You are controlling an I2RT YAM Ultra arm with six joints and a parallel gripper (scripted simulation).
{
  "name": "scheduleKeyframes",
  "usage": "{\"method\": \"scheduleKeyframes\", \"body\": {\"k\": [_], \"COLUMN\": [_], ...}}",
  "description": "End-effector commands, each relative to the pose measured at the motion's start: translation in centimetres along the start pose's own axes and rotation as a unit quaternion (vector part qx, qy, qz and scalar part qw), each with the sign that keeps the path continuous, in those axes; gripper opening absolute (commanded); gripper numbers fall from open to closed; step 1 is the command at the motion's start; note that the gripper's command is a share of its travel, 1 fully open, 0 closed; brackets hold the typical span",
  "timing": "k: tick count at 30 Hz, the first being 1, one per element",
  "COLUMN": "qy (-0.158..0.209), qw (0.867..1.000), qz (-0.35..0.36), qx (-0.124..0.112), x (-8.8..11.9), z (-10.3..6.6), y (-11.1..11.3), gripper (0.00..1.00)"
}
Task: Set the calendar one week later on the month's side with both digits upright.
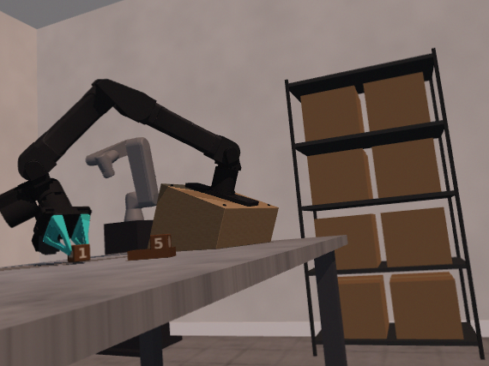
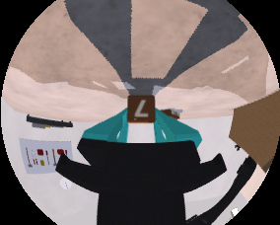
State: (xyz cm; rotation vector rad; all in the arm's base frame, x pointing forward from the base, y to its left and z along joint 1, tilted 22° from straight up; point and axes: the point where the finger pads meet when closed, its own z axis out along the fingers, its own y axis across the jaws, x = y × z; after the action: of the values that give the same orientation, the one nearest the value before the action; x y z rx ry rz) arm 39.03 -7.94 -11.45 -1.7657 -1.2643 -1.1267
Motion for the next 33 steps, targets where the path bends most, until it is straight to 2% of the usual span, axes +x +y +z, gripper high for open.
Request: {"method": "scheduleKeyframes", "body": {"k": [1,33], "qy": [0.002,0.002], "qw": [1.000,1.000], "qz": [-0.004,-0.004], "qx": [-0.007,-0.007], "x": [0.35,0.11], "z": [-0.35,-0.11], "y": [0.38,0.38], "gripper": [0.27,0.27]}}
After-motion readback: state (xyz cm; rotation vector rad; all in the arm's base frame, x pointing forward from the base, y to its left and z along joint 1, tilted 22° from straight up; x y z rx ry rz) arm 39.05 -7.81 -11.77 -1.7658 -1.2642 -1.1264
